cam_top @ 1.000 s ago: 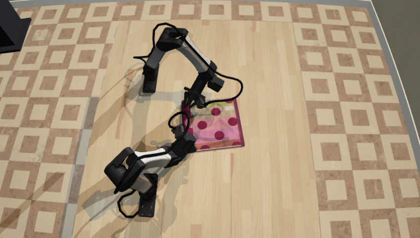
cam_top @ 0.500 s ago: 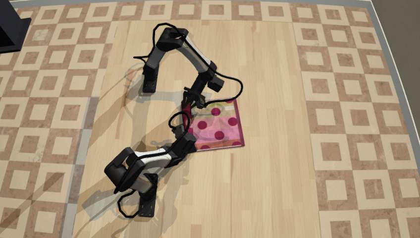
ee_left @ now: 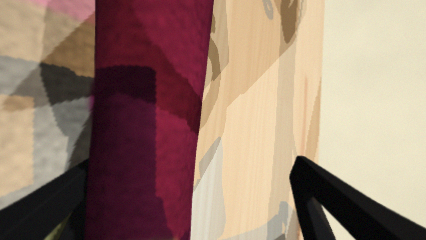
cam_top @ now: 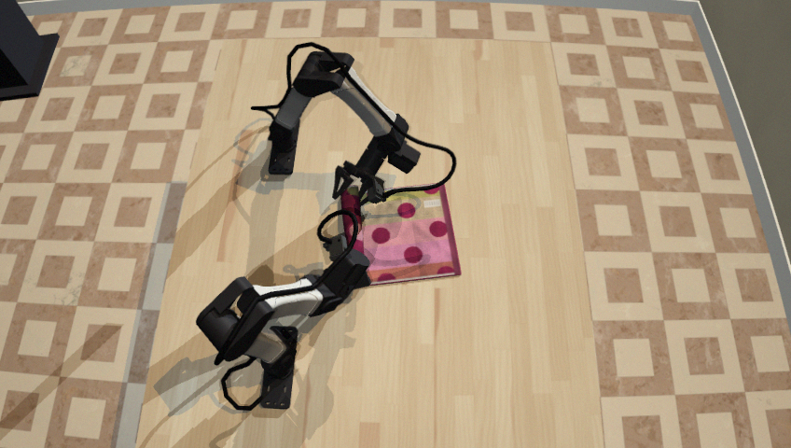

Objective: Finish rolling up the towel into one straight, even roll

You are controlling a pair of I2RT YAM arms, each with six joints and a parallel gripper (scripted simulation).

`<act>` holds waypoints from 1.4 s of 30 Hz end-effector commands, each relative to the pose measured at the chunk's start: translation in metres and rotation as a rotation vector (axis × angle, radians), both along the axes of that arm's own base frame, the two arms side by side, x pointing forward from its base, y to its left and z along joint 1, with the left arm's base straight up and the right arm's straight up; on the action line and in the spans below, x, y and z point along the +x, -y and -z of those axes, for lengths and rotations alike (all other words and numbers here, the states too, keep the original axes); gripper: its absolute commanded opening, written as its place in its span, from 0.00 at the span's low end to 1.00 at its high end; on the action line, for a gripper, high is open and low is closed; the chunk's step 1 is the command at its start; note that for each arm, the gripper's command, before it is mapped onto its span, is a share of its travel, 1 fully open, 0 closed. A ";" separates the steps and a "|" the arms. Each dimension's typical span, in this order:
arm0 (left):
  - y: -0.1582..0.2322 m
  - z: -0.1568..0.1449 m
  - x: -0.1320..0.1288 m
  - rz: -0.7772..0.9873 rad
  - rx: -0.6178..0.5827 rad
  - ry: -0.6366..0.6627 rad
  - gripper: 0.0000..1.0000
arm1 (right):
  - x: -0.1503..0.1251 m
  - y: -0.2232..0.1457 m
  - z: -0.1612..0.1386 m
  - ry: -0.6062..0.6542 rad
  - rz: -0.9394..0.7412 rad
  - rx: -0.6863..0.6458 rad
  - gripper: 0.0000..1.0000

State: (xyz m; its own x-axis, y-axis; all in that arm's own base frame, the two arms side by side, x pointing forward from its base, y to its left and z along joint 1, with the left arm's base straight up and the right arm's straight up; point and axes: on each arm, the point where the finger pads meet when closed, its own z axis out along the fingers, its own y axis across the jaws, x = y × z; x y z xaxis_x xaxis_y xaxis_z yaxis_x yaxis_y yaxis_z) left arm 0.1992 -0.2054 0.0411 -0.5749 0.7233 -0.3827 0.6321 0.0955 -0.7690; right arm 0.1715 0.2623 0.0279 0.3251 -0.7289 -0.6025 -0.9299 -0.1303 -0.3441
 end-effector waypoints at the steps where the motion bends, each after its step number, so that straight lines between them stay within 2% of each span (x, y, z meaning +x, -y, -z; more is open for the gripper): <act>1: -0.005 0.001 0.016 0.017 0.006 0.093 0.85 | -0.002 -0.001 0.001 -0.012 0.000 -0.001 0.22; 10: -0.029 -0.019 0.034 0.017 0.006 0.093 0.85 | -0.002 -0.001 0.000 -0.103 0.000 -0.015 0.22; 19: -0.048 -0.036 0.048 0.017 0.007 0.096 0.85 | -0.002 -0.001 -0.002 -0.321 0.000 -0.050 0.22; 24: -0.045 -0.036 0.044 0.015 0.017 0.191 0.87 | -0.002 -0.001 -0.004 -0.470 0.000 -0.074 0.22; 26: -0.045 -0.036 0.044 0.015 0.017 0.191 0.87 | -0.002 -0.001 -0.004 -0.470 0.000 -0.074 0.22; 31: -0.037 -0.037 0.038 0.009 0.037 0.385 0.89 | -0.002 -0.001 -0.005 -0.625 0.000 -0.098 0.22; 41: -0.019 -0.040 0.021 -0.006 0.090 0.882 0.93 | -0.002 -0.001 -0.008 -0.911 0.000 -0.144 0.22; 42: -0.019 -0.040 0.021 -0.006 0.090 0.882 0.93 | -0.002 -0.001 -0.008 -0.911 0.000 -0.144 0.22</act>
State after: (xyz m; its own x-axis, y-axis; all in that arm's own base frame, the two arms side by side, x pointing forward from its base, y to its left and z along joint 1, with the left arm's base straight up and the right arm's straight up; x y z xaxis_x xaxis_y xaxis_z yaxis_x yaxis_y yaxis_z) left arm 0.1973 -0.1812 0.0850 -0.1646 0.7695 -0.6171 0.9779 0.0457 -0.2040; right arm 0.1827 0.2664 0.0293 -0.1997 -0.8020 -0.5630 -0.8963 -0.0828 0.4357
